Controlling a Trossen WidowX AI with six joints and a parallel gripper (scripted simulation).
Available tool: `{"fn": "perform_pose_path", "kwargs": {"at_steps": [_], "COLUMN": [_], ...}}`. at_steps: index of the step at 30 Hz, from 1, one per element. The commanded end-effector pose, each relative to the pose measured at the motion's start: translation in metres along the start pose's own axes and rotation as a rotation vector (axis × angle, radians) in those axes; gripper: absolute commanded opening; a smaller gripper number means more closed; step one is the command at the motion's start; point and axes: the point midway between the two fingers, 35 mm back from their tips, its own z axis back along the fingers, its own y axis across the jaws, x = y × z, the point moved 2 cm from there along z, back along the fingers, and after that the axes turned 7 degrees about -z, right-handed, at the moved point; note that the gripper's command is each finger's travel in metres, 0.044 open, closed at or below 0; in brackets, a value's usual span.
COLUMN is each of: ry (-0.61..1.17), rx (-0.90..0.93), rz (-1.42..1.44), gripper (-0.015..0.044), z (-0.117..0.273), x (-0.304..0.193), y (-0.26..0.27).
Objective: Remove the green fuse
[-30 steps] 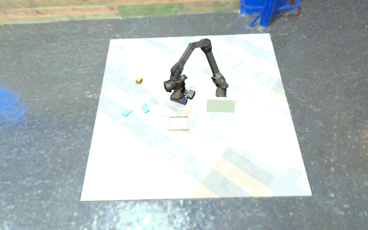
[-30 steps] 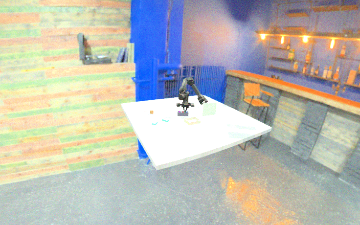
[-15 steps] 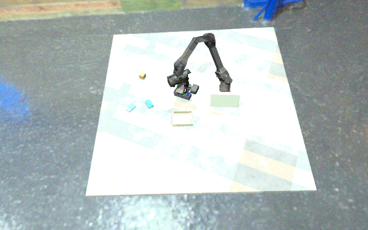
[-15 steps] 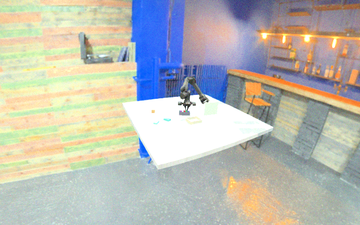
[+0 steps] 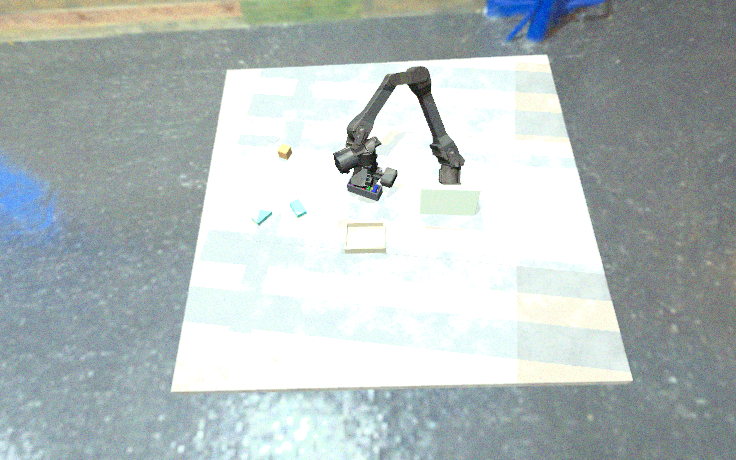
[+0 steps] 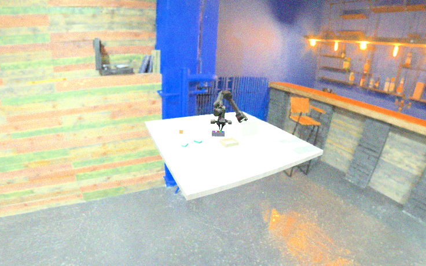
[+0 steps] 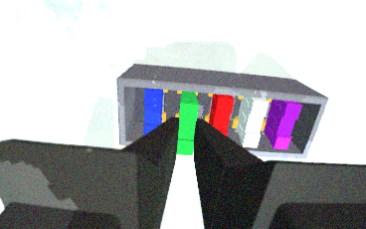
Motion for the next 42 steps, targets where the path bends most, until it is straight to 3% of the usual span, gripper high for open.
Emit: {"fn": "perform_pose_path", "kwargs": {"at_steps": [1, 42], "ry": [-0.006, -0.004], "rx": [0.001, -0.001], "rz": [-0.005, -0.002], "gripper": [0.0000, 0.0000], "z": [0.004, 0.024], "x": [0.000, 0.000], "y": [0.000, 0.000]}}
